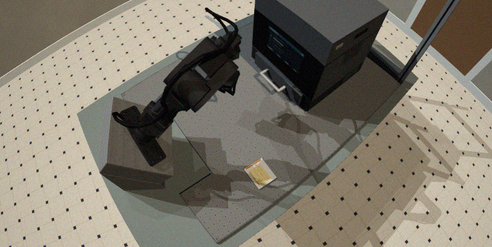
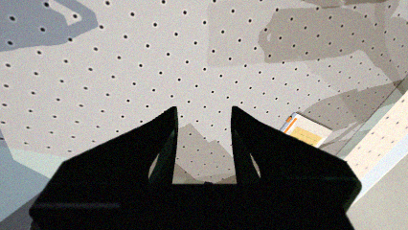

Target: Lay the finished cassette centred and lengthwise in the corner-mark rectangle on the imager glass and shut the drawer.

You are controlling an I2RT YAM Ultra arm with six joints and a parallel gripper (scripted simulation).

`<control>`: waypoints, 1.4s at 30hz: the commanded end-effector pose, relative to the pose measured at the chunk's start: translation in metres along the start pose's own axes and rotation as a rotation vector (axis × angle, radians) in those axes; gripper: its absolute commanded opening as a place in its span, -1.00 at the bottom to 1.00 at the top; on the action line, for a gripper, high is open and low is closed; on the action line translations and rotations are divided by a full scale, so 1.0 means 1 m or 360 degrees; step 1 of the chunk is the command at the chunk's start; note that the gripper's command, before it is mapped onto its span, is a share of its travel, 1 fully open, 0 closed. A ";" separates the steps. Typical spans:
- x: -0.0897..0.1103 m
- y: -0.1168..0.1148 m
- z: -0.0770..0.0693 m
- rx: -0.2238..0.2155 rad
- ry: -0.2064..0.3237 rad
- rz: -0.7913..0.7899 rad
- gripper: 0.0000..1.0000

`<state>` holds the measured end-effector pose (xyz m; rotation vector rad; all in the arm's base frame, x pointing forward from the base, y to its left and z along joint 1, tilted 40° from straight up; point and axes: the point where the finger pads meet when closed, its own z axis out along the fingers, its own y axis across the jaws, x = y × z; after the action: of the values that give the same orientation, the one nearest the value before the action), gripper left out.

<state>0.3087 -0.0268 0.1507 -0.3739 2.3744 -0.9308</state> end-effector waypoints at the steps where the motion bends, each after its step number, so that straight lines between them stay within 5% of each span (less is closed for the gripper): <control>1: -0.027 -0.007 0.016 0.0091 -0.0194 -0.0219 -0.30; 5: -0.046 -0.021 0.019 0.0195 -0.0308 -0.0360 -0.30; 11: -0.066 -0.022 0.043 0.0298 -0.0386 -0.0670 -0.30; 14: -0.073 -0.033 0.037 0.0349 -0.0438 -0.0677 -0.30; 16: -0.077 -0.027 0.051 0.0360 -0.0443 -0.0806 -0.30; 28: -0.123 -0.046 0.084 0.0611 -0.0668 -0.1347 -0.30; 36: -0.128 -0.048 0.087 0.0726 -0.0770 -0.1598 -0.30; 40: -0.128 -0.048 0.087 0.0726 -0.0770 -0.1598 -0.30; 42: -0.144 -0.060 0.074 0.0796 -0.0810 -0.1560 -0.30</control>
<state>0.4614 -0.0604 0.1722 -1.4648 1.5037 -1.5193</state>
